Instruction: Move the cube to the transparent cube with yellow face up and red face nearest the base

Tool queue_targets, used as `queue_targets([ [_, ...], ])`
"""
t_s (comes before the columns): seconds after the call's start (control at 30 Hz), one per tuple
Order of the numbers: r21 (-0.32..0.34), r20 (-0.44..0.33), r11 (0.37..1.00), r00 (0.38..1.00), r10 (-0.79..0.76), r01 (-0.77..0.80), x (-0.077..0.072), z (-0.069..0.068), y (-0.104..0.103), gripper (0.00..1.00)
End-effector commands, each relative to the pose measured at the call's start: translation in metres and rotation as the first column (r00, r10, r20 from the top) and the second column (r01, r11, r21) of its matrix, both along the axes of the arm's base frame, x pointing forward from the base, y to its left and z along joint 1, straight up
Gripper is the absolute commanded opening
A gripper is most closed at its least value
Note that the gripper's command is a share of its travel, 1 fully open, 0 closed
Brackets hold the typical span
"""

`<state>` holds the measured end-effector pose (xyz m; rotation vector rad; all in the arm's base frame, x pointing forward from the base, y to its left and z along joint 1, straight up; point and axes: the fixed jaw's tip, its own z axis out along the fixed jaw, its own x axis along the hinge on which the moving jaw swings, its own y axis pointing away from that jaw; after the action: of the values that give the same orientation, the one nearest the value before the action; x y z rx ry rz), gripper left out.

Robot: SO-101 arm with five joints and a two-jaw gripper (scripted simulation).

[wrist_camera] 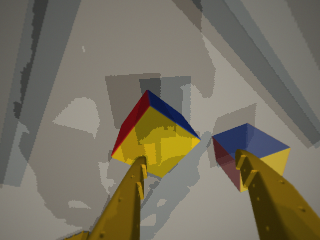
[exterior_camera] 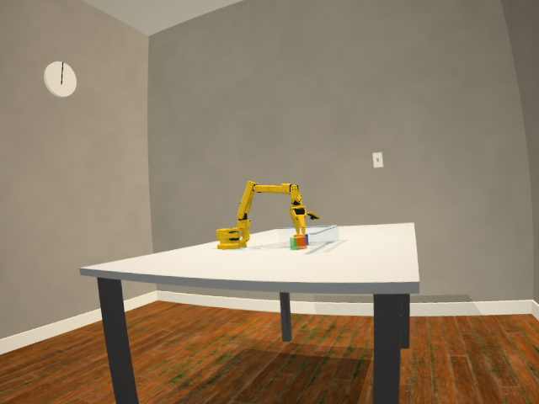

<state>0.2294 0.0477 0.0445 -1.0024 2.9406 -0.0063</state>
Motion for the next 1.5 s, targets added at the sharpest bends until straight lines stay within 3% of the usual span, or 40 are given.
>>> queue_targets([
  [0.0,0.005,0.038,1.000,0.999,0.002,-0.003,0.0065,-0.0015,0.0011,0.35],
  [0.73,0.005,0.038,1.000,0.999,0.002,-0.003,0.0066,-0.0015,0.0009,0.35],
  [1.47,0.003,0.039,1.000,0.999,0.002,-0.002,0.0105,-0.0013,-0.0045,0.22],
])
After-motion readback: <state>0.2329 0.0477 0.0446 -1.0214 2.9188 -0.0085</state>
